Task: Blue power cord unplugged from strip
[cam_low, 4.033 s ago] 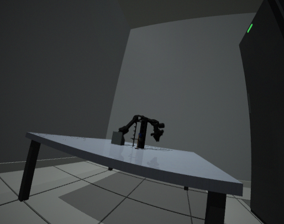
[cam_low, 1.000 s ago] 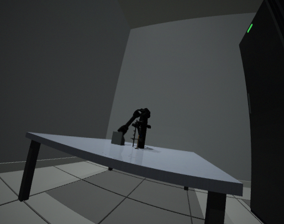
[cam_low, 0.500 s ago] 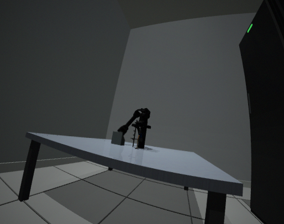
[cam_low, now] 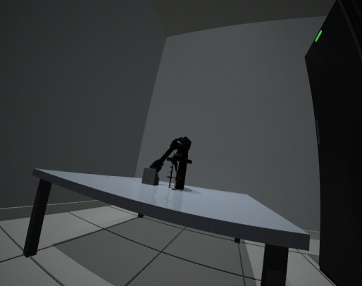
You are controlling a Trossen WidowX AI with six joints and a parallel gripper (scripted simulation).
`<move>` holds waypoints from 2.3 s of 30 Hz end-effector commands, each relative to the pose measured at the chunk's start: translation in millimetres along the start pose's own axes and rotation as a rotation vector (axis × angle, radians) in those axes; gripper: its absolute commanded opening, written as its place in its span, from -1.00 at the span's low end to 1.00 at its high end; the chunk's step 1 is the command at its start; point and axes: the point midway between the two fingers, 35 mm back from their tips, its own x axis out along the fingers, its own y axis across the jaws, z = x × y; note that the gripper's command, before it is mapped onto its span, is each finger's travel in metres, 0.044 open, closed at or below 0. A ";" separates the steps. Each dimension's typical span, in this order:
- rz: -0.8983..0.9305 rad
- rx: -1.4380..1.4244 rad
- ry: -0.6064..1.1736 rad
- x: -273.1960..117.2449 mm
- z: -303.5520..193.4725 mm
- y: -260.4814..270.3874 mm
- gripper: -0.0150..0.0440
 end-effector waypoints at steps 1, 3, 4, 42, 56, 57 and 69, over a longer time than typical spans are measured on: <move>0.013 -0.002 -0.060 -10.0 27.4 -1.3 -0.49; 0.013 -0.002 -0.060 -10.7 30.6 -1.8 -0.49; 0.013 -0.002 -0.060 -11.0 32.2 -2.1 -0.49; 0.013 -0.001 -0.055 -11.7 -3.7 -1.9 0.05; 0.013 -0.001 -0.055 -1.9 -6.9 -2.1 0.05; 0.013 -0.001 -0.055 -0.6 -6.8 -2.1 0.05; 0.011 -0.006 -0.059 -2.0 -6.0 -1.8 -0.20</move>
